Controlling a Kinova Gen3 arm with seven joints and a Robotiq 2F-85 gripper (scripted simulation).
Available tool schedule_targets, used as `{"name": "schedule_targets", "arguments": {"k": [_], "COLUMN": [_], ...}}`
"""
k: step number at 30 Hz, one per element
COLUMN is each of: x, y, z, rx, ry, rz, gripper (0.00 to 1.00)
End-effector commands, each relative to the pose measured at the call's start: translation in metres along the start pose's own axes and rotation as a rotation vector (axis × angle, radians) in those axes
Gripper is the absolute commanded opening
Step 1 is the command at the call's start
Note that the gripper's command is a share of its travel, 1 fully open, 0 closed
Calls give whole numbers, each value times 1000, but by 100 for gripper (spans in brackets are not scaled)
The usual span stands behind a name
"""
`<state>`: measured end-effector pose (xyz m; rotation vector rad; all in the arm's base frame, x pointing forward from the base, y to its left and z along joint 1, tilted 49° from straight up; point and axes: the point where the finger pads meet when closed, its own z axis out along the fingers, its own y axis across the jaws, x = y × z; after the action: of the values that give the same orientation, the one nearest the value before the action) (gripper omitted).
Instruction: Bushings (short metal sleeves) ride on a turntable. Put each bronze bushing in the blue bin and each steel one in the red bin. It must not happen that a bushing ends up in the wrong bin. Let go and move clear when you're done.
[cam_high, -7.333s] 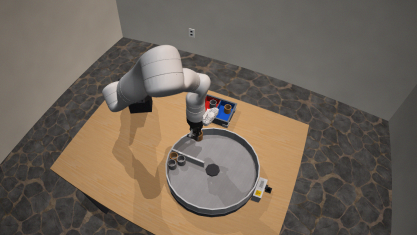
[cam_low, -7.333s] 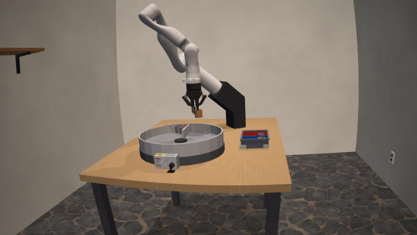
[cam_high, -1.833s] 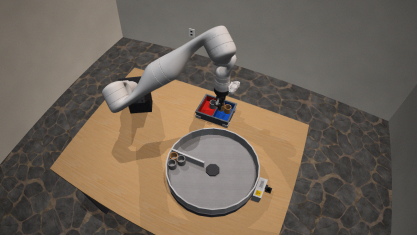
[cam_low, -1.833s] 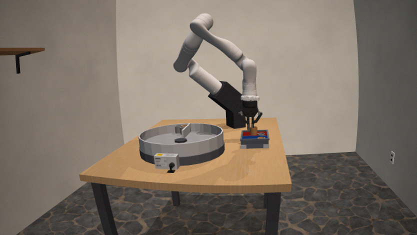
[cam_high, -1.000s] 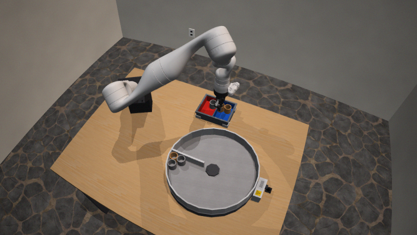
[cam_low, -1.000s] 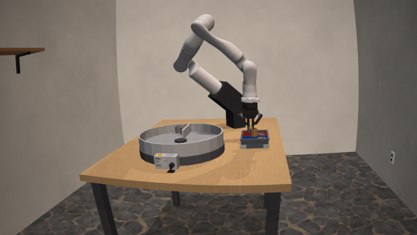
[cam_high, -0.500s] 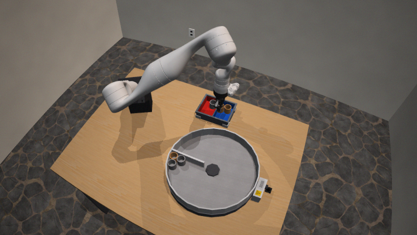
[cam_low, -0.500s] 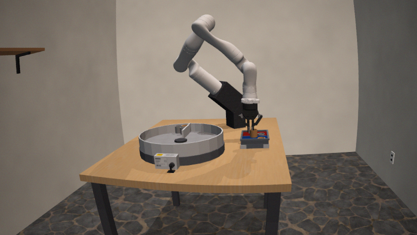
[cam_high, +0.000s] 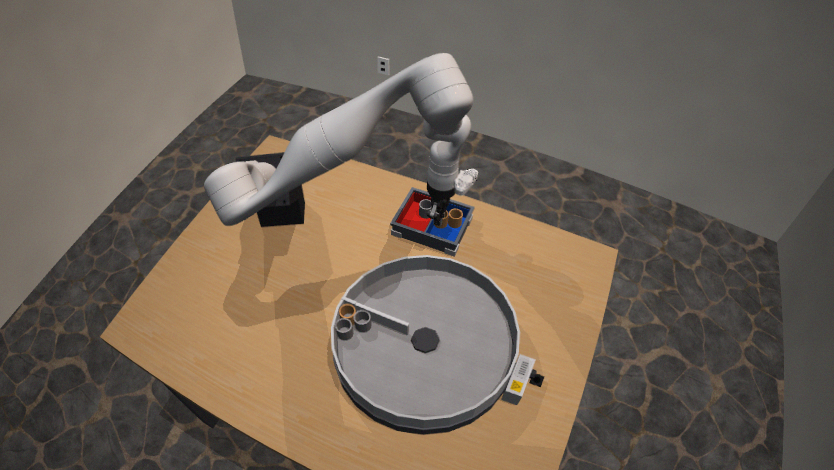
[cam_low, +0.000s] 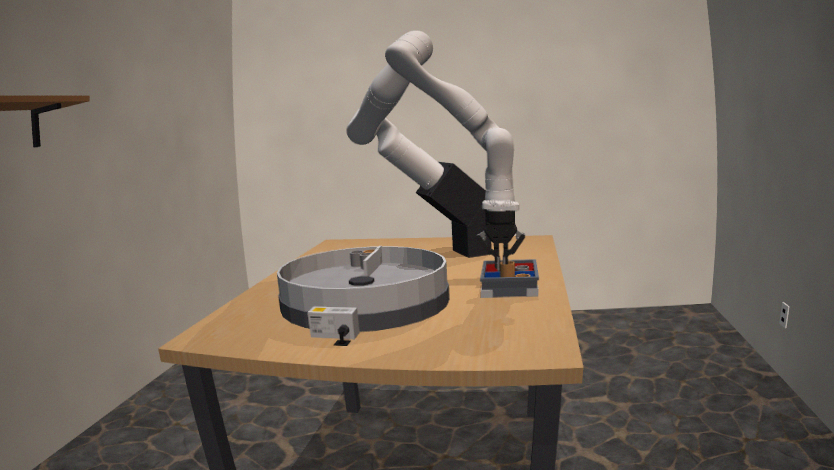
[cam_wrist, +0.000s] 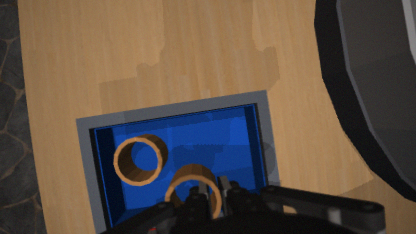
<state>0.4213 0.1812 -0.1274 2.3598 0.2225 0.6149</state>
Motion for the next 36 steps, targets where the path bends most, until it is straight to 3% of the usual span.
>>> {"name": "schedule_targets", "arguments": {"k": [1, 36], "x": [3, 1], "y": [-3, -1], "z": [2, 19], "rx": [6, 3], "ry": [7, 4], "rz": [3, 1], "gripper": [0, 0]}}
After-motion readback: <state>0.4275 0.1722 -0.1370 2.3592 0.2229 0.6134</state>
